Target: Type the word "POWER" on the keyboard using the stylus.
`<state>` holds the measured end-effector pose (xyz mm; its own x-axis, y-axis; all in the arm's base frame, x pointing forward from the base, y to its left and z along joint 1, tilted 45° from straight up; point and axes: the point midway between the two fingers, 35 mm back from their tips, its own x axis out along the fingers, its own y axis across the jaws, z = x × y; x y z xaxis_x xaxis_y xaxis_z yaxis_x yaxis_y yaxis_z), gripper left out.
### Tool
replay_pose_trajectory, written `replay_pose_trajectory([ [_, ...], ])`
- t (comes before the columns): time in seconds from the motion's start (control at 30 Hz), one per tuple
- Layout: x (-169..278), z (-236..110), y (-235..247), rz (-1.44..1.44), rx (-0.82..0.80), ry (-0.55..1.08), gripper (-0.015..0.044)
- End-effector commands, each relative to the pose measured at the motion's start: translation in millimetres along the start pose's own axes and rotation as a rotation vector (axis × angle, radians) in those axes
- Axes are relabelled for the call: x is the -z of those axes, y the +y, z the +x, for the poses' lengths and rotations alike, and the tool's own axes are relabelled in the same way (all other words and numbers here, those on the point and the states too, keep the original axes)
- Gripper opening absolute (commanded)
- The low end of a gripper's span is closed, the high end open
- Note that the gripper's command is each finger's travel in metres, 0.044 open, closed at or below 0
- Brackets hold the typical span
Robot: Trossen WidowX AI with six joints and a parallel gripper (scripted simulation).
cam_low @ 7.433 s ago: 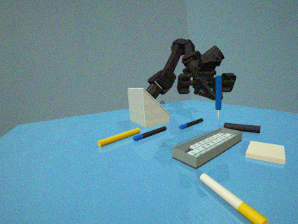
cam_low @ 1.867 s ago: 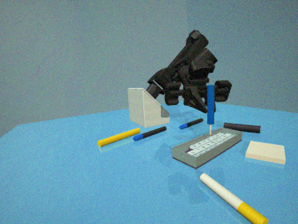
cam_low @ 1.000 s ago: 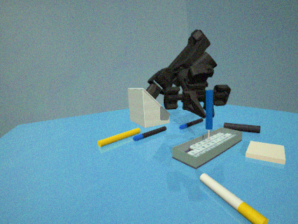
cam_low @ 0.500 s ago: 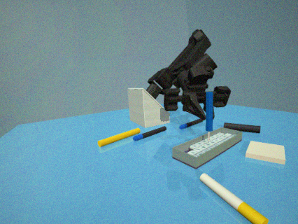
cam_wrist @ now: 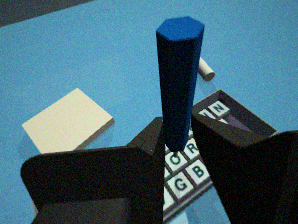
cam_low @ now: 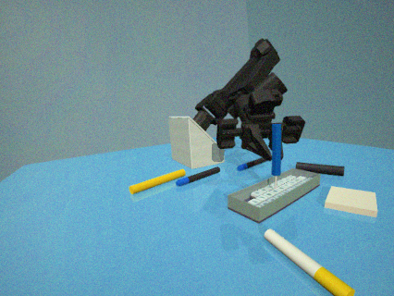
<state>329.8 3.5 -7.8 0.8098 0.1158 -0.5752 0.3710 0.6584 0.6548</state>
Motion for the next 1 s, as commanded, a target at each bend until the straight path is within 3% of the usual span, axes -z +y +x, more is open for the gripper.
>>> replay_pose_trajectory([
  [0.0, 2.1, 0.9, -2.2, 0.007, 0.008, 0.003, 0.0081],
  [0.97, 10.1, 5.2, -2.3, 0.007, 0.007, 0.003, 0.0081],
])
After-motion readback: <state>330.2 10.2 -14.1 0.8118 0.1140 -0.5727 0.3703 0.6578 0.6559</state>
